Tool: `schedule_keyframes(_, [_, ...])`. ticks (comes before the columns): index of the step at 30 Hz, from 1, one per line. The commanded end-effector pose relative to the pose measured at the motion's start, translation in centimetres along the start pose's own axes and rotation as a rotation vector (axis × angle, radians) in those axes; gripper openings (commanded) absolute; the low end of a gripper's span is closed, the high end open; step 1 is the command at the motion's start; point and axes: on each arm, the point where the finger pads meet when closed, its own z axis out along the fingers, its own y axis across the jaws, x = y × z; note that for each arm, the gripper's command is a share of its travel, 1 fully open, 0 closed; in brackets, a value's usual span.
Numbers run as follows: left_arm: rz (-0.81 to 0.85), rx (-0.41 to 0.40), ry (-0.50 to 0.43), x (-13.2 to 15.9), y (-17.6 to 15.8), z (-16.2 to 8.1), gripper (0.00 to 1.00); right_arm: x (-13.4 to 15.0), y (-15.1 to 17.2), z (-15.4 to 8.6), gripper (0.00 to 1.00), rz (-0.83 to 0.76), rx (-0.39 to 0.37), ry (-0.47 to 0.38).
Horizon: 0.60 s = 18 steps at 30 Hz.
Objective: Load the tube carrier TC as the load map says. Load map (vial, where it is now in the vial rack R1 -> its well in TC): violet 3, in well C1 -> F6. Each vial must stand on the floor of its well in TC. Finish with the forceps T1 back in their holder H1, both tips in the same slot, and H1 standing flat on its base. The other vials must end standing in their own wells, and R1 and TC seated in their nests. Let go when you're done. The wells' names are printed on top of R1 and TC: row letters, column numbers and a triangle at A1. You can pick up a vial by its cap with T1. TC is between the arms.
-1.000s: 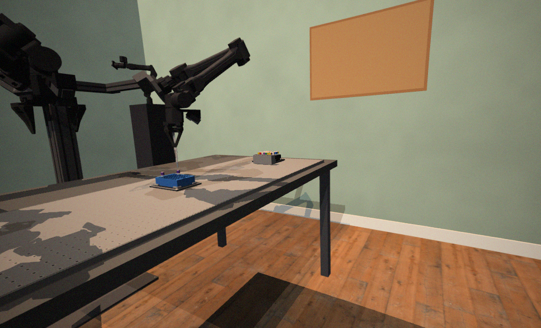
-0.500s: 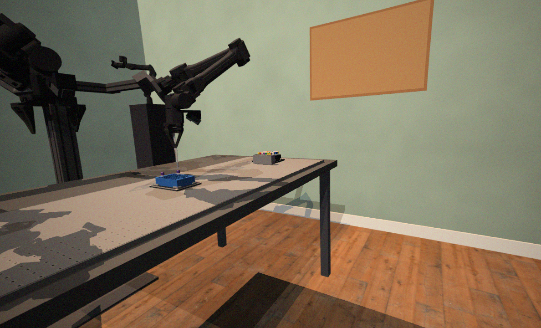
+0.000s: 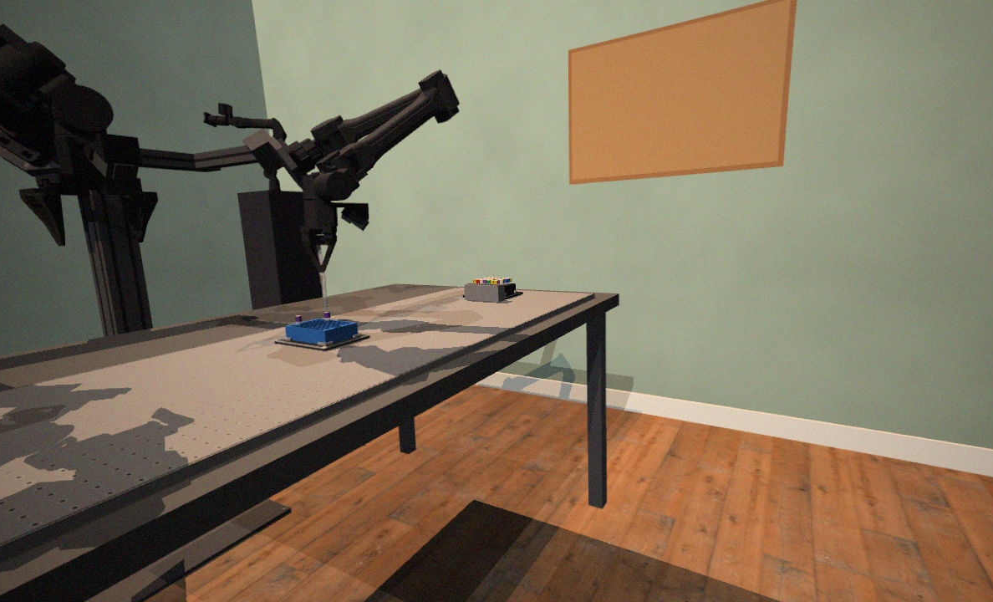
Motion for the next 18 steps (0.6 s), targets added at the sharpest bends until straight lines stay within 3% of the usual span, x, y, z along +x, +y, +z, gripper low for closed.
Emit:
schedule_keyframes(1, [-0.004, -0.022, 0.007, 0.04, 0.58, 1.47, 0.07, -1.35, -0.58, -0.43, 1.00, 0.037, 0.009, -0.028])
schedule_keyframes(18, [0.001, -0.026, 0.010, 0.13, 0.70, 1.47, 0.07, -1.35, -0.58, -0.43, 1.00, 0.037, 0.009, -0.028])
